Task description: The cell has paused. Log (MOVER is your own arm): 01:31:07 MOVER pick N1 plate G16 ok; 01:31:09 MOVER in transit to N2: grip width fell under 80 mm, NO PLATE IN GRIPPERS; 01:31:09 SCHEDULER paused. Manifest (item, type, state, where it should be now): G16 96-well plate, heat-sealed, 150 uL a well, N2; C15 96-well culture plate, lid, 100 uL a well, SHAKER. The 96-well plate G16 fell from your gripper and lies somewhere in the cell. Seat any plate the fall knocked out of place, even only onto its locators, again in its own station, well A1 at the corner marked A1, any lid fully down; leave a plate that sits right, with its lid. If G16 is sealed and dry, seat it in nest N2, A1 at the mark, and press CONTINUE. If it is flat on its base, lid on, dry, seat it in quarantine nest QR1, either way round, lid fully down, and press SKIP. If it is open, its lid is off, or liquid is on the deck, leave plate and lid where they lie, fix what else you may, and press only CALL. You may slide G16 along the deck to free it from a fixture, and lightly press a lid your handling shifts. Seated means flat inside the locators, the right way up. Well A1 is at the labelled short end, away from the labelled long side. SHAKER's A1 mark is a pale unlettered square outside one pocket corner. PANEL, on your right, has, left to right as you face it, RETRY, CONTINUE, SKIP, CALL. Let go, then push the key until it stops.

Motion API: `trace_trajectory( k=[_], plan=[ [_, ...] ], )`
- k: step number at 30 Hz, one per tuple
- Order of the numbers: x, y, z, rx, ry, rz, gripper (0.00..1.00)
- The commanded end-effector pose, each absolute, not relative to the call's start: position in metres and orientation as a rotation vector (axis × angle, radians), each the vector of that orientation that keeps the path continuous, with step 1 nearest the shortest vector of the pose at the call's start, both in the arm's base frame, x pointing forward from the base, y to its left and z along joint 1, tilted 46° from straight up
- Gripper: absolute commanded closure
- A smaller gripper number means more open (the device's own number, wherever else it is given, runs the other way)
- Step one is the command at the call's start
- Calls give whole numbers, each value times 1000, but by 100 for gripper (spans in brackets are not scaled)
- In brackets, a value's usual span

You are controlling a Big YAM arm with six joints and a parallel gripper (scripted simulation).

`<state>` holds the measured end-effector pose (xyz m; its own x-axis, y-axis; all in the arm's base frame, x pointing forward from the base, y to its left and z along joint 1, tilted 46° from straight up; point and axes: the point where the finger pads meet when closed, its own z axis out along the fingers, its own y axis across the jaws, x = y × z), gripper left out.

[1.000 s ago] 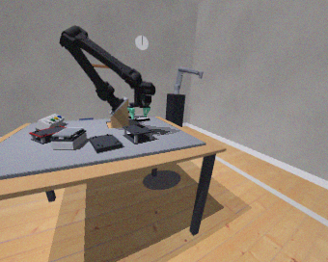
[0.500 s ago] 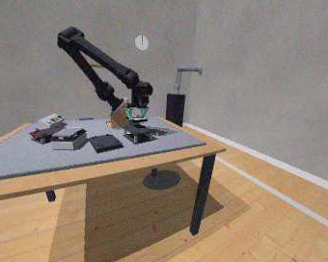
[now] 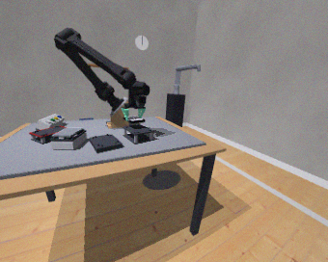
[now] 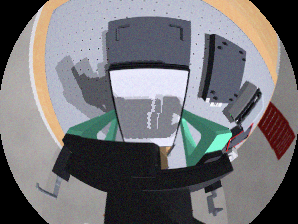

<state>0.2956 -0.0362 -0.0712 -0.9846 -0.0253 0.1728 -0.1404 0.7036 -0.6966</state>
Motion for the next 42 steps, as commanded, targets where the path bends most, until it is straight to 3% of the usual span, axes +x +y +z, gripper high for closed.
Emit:
trace_trajectory(
  k=[1, 42],
  plan=[
    [297, -43, -62, 138, -2757, 1146, 100],
    [341, -83, -17, 118, -2791, 1156, 100]
  ],
)
